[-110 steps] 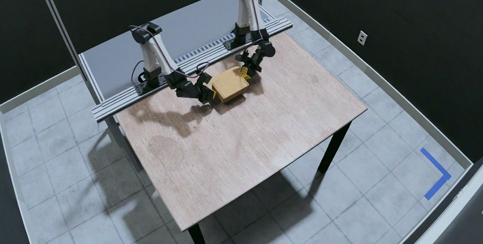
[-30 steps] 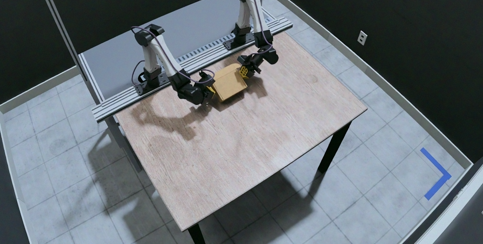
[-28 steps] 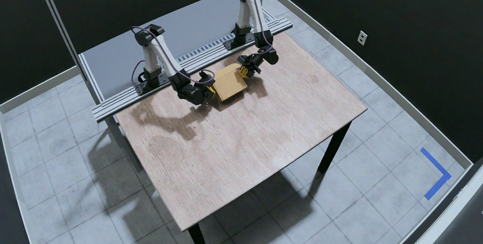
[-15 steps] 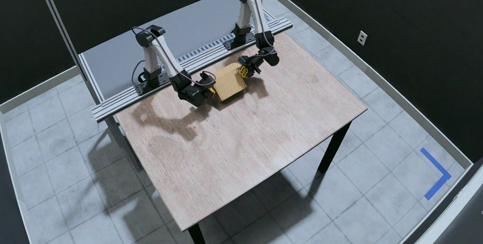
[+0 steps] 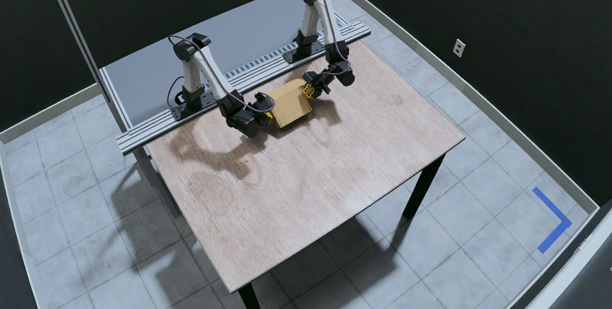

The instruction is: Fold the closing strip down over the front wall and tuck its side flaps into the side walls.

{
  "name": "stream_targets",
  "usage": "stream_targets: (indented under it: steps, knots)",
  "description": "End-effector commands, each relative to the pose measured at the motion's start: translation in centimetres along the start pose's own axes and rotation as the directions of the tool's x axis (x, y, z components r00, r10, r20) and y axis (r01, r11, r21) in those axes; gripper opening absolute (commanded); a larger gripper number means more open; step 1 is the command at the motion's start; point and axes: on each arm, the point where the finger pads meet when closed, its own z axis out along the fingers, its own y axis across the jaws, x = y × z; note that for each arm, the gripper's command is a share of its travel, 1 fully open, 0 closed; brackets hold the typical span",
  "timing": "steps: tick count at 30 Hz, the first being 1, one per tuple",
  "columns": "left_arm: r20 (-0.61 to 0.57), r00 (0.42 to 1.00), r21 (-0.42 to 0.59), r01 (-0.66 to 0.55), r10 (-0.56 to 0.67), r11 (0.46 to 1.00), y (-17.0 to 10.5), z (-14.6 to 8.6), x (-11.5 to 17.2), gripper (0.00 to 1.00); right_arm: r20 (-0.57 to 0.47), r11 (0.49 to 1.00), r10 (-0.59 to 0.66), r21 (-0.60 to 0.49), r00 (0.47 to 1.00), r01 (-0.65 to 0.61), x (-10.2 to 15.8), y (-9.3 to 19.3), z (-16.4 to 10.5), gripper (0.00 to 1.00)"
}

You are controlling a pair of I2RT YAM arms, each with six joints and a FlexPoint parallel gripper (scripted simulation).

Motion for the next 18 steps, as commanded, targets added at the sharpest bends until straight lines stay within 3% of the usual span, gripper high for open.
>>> stream_targets:
  steps: [1,18]
  knots:
    - [0.059,0.998,0.043,-0.003,0.0,0.999,-0.2,0.28,-1.56,0.0,0.055,0.999,0.014,-0.045,0.998,-0.011,-1.36,0.23,0.19,0.0]
    - [0.053,0.995,0.099,0.079,-0.085,0.992,-0.51,0.33,-1.51,0.0,0.05,0.991,0.096,-0.098,0.994,-0.091,-1.31,0.56,0.21,0.0]
